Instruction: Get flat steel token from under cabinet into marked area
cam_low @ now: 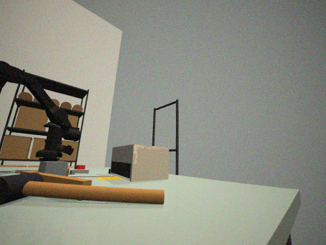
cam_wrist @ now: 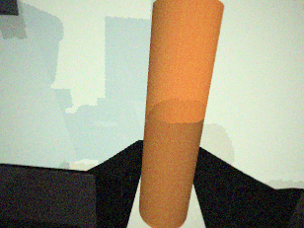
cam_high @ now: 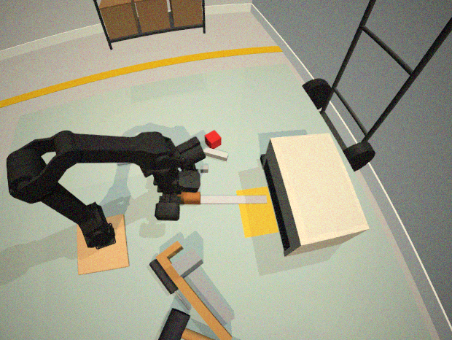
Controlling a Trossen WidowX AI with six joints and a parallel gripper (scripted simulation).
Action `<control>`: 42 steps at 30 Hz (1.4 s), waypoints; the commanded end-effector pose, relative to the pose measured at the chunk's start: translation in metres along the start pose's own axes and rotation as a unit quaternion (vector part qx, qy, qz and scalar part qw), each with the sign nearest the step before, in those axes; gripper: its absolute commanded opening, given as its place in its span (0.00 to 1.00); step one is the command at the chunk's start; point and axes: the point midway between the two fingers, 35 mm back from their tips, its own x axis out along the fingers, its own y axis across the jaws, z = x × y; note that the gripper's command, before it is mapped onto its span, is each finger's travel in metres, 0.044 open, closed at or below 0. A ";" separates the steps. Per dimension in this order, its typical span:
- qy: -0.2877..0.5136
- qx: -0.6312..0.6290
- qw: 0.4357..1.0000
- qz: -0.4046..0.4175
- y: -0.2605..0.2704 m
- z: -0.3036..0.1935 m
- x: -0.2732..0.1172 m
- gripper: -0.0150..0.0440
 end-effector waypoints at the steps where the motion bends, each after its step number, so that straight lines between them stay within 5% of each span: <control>1: 0.001 0.001 1.000 0.000 0.000 -0.007 0.001 0.25; 27: 0.001 -0.001 1.000 0.001 0.018 -0.011 -0.004 0.25; 34: 0.002 0.000 1.000 -0.002 0.015 -0.011 -0.002 0.57; 39: 0.002 0.000 1.000 -0.002 0.015 -0.011 -0.002 0.59; 42: 0.001 0.000 1.000 0.001 0.015 -0.011 -0.002 0.71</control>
